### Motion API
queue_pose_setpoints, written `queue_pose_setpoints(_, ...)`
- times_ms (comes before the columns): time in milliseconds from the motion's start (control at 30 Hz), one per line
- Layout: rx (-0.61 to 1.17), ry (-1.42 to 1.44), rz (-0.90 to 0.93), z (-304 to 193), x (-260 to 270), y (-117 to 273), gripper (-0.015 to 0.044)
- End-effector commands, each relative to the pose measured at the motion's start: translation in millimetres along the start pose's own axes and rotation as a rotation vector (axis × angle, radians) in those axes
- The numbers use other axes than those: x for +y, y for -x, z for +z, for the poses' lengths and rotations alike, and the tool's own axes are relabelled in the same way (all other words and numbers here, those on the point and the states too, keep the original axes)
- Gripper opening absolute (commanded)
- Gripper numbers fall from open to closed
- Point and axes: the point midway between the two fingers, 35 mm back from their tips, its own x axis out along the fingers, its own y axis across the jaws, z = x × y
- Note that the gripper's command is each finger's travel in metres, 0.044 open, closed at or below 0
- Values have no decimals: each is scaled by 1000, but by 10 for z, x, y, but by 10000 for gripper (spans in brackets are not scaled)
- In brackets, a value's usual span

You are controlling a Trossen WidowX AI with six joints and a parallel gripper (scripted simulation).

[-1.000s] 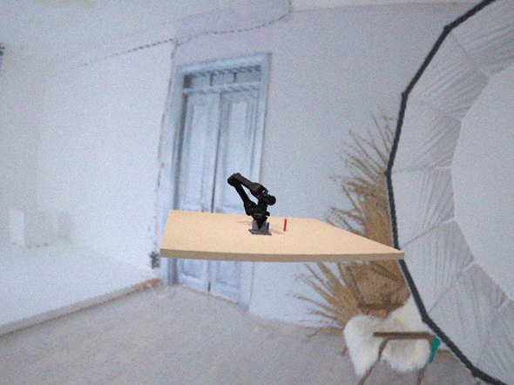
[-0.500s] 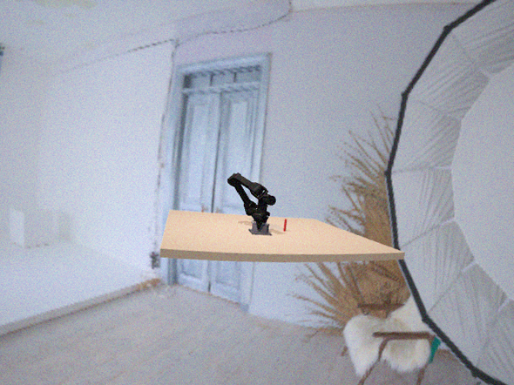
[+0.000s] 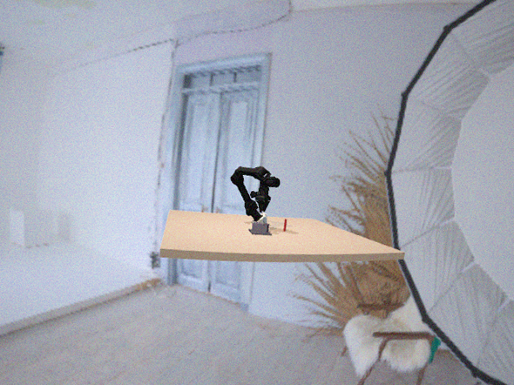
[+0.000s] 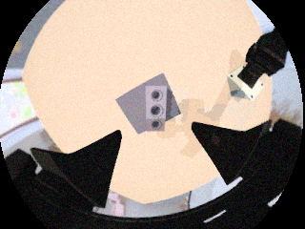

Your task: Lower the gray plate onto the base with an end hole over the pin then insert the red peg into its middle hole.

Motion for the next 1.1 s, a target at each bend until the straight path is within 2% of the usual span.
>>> queue_pose_setpoints(0, -2, 6, -6, 1, -1, 149, 440)
queue_pose_setpoints(100, -1, 19, -7, -25, -18, 151, 440)
queue_pose_setpoints(167, 8, 124, -12, -225, -160, 168, 440)
queue_pose_setpoints(300, 24, 442, -26, -758, -667, 204, 440)
queue_pose_setpoints(533, 11, 938, -42, -1326, -1637, 176, 440)
queue_pose_setpoints(733, 9, 957, -42, -1340, -1677, 156, 440)
queue_pose_setpoints(867, 9, 957, -42, -1315, -1683, -102, 440)
queue_pose_setpoints(1067, 8, 957, -42, -1307, -1686, -194, 440)
